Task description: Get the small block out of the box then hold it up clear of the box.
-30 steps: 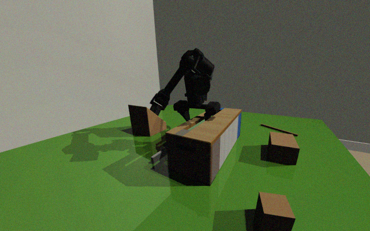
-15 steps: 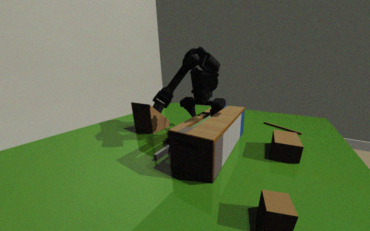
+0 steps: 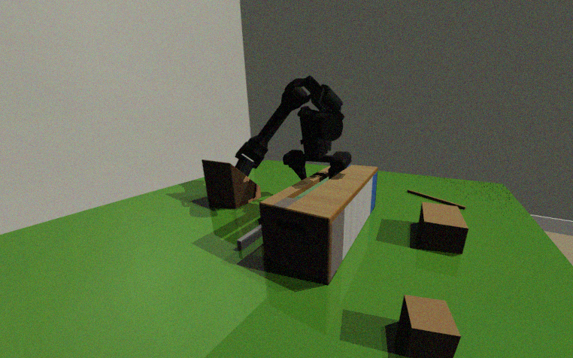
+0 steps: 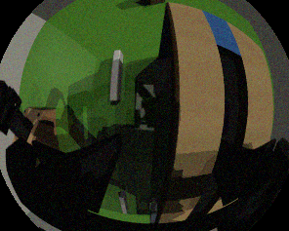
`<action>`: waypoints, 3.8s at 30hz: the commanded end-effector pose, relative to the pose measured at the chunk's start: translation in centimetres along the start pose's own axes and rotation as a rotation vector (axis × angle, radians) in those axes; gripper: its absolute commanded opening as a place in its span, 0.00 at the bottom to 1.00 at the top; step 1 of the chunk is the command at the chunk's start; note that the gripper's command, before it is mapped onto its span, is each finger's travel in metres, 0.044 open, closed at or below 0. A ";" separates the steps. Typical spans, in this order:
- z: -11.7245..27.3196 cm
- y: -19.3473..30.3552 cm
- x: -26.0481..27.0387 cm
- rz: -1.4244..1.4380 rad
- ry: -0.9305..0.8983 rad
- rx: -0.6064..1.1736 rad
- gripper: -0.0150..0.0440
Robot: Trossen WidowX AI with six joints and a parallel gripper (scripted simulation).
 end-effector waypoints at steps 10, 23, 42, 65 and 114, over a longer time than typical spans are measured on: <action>-0.7 -2.4 0.5 -0.005 -0.004 -0.007 0.93; -1.2 -4.8 0.8 -0.005 -0.004 -0.008 0.93; 5.7 -5.4 1.1 -0.068 0.046 -0.003 0.84; 6.0 -7.5 4.1 -1.693 0.204 -0.109 0.74; 5.2 -9.4 7.8 -3.716 -0.023 -0.780 0.74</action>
Point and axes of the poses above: the point midway between the two fingers, 35 mm back from their tips, its own z axis back along the fingers, its own x axis across the jaws, y = z × x, the point moved 7 cm from there along z, back along the fingers, and after that the axes turned 9 degrees about -z, right-handed, at the moved point
